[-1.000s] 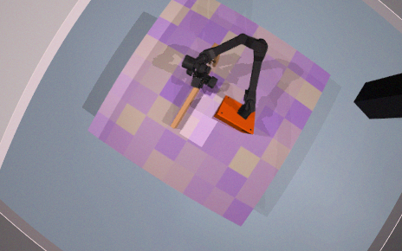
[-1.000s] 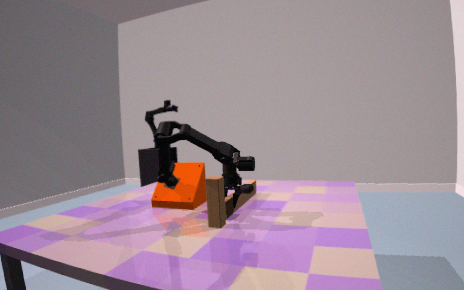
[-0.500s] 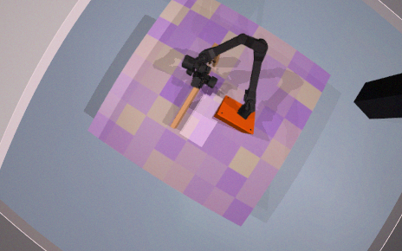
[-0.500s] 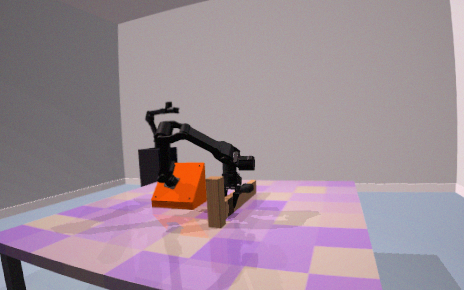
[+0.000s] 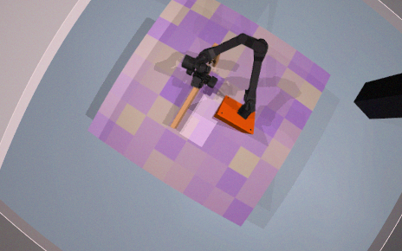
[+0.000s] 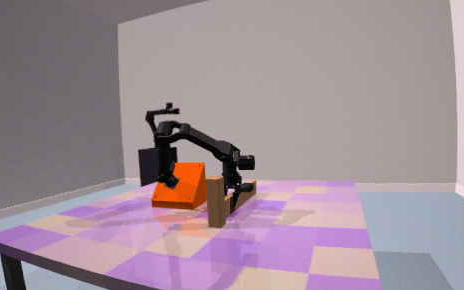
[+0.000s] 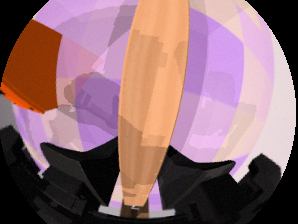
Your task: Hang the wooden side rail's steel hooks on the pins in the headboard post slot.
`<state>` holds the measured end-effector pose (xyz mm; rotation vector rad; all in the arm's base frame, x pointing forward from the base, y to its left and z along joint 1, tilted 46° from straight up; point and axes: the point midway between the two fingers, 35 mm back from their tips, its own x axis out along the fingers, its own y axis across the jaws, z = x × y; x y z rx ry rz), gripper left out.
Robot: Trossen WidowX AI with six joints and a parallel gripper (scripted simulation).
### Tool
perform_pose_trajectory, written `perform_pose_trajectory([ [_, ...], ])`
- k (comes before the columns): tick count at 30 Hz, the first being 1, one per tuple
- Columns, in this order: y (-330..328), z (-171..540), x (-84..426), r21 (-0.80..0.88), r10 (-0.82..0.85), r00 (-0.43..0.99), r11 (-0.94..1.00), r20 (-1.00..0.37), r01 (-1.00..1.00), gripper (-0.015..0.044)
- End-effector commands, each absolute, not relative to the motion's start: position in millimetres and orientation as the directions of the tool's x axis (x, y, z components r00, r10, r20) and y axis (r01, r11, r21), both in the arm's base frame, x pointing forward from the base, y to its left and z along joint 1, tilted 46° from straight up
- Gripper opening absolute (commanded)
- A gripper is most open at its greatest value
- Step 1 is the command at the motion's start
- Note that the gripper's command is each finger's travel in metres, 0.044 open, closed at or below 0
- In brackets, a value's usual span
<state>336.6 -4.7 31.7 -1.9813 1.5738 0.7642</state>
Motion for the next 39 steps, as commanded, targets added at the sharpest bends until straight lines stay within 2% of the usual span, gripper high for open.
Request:
perform_pose_trajectory([
  [1, -0.4, 36.3, 338.2, -0.047, -0.696, 0.191, -0.221, -0.692, -0.974, 0.0],
  [39, 4.1, 40.6, 337.0, -0.047, -0.696, 0.191, -0.221, -0.693, -0.974, 0.0],
])
